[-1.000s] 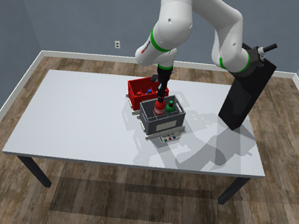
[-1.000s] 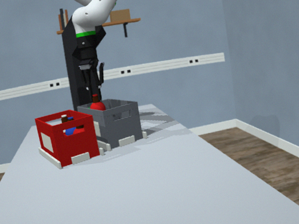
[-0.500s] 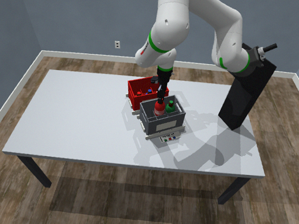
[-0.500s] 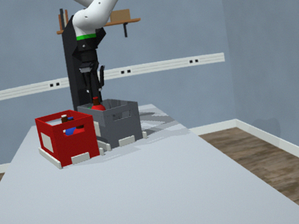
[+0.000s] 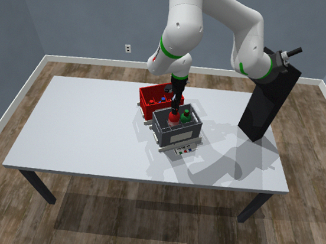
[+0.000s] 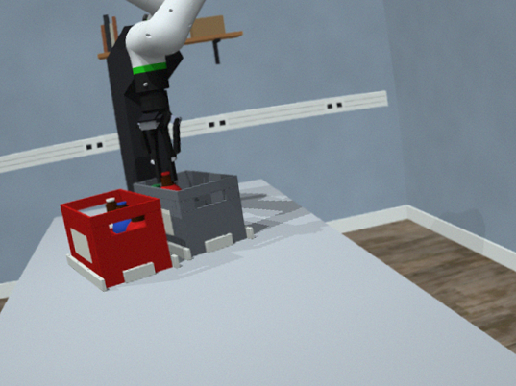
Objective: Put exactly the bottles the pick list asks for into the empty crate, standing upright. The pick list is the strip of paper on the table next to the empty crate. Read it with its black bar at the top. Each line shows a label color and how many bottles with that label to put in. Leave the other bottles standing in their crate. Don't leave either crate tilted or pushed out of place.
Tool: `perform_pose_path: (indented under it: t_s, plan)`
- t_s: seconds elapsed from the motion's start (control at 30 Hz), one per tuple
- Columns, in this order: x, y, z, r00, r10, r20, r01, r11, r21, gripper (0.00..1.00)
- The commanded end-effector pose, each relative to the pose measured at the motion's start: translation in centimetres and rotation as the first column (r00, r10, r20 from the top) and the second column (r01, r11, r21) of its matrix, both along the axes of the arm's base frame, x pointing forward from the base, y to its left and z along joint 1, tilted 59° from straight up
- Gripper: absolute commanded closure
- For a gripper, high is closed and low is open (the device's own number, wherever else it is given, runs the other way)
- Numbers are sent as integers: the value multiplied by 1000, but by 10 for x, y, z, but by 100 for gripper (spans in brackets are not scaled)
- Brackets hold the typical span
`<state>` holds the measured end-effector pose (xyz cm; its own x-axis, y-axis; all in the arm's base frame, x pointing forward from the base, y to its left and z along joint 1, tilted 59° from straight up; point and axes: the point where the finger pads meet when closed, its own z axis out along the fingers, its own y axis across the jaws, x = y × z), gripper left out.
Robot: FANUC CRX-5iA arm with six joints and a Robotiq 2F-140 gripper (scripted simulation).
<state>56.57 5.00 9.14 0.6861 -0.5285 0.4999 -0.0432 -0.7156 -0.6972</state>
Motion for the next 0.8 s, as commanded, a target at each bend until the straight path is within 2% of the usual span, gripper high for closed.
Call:
perform_pose_path:
  t_s: [0.0,0.77]
  plan:
    - [3,1,-2,1000,-1,1,1,1000,-1,90]
    - [13,8,-9,1000,-1,1,1,1000,-1,90]
